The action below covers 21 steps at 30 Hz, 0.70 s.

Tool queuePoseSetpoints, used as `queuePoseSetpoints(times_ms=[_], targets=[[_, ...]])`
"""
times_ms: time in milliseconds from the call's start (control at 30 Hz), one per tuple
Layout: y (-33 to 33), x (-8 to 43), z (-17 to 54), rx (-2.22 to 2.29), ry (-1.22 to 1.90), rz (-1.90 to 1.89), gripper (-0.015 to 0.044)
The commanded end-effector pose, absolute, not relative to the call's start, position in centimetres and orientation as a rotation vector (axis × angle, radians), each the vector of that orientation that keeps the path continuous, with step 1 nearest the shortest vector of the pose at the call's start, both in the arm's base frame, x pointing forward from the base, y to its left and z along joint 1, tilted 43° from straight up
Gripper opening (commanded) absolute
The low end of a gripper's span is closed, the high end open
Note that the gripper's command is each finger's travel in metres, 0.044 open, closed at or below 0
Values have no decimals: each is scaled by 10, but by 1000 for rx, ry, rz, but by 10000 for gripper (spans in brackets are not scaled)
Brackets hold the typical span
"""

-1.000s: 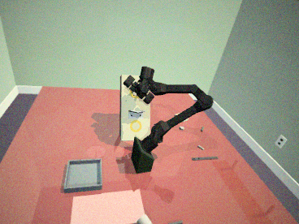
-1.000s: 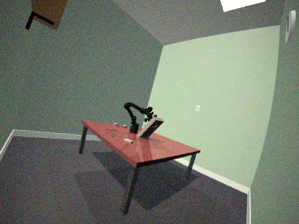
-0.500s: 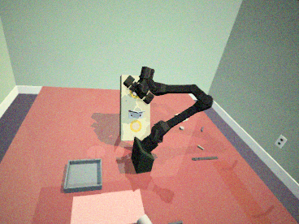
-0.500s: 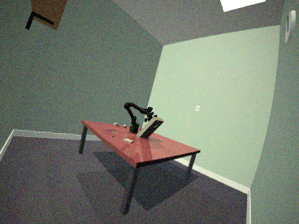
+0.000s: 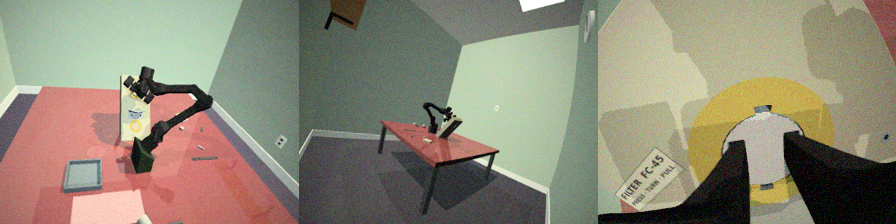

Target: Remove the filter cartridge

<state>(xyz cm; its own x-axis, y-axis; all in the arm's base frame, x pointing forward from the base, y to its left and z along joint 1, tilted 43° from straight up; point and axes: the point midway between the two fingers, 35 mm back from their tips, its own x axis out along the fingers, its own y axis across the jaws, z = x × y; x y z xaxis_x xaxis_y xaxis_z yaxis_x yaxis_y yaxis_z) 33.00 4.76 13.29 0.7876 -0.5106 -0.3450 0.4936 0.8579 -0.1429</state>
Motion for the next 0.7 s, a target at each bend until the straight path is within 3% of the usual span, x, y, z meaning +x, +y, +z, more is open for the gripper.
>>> queuePoseSetpoints(times_ms=[0,667], targets=[[46,332,130,-123,416,-521,0],[44,334,128,-785,588,-359,0]])
